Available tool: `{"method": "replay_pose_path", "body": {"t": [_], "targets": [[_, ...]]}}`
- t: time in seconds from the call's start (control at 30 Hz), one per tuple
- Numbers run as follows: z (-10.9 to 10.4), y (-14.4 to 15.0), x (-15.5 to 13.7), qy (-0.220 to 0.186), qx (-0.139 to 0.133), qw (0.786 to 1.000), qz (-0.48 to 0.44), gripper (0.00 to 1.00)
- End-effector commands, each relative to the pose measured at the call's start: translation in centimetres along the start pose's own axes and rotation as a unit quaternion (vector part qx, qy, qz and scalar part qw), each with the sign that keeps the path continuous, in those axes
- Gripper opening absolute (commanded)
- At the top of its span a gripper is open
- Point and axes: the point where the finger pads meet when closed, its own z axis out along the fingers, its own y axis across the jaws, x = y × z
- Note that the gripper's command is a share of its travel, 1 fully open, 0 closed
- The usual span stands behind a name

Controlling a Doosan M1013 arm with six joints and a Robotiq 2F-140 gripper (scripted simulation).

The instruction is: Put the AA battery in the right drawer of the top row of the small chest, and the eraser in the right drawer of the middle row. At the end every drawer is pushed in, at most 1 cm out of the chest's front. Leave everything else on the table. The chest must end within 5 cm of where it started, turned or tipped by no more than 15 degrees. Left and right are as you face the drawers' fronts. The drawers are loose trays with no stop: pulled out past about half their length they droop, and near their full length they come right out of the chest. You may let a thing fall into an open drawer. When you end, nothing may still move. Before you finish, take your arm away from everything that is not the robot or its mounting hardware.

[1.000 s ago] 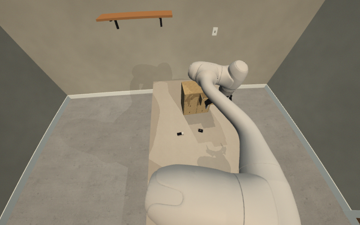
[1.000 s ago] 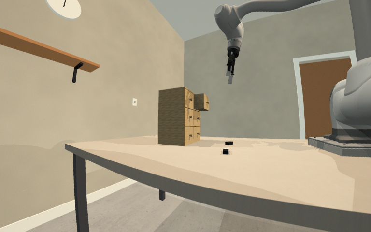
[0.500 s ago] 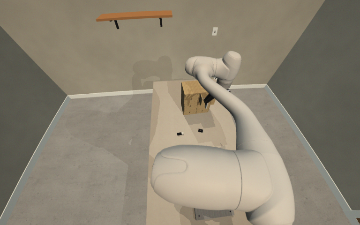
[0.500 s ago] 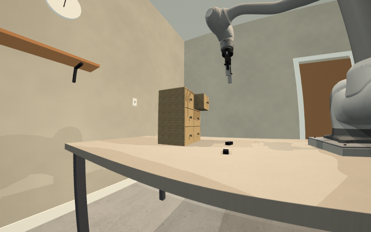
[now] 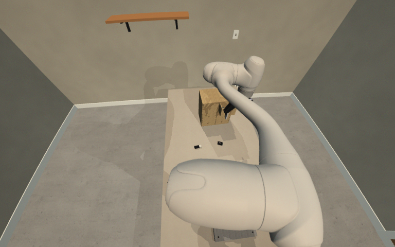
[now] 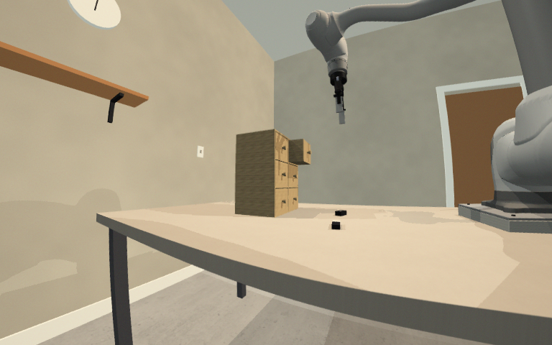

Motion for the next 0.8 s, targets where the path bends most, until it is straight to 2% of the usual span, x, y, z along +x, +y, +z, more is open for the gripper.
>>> {"method": "replay_pose_path", "body": {"t": [0.0,0.07,0.1,0.13,0.17,0.23,0.53,0.77], "targets": [[0.2,0.7,-1.9,0.000,0.000,1.000,0.000,1.00],[0.8,1.7,-5.6,0.000,0.000,1.000,0.000,1.00],[0.8,1.7,-5.6,0.000,0.000,1.000,0.000,1.00],[1.2,2.1,-7.3,0.000,0.000,1.000,0.000,1.00],[1.2,2.1,-7.3,0.000,0.000,1.000,0.000,1.00],[1.6,2.5,-9.2,0.000,0.000,1.000,0.000,1.00],[1.7,2.5,-9.2,0.004,0.000,1.000,0.000,1.00],[2.1,2.5,-8.7,0.033,0.000,0.999,0.000,1.00]]}}
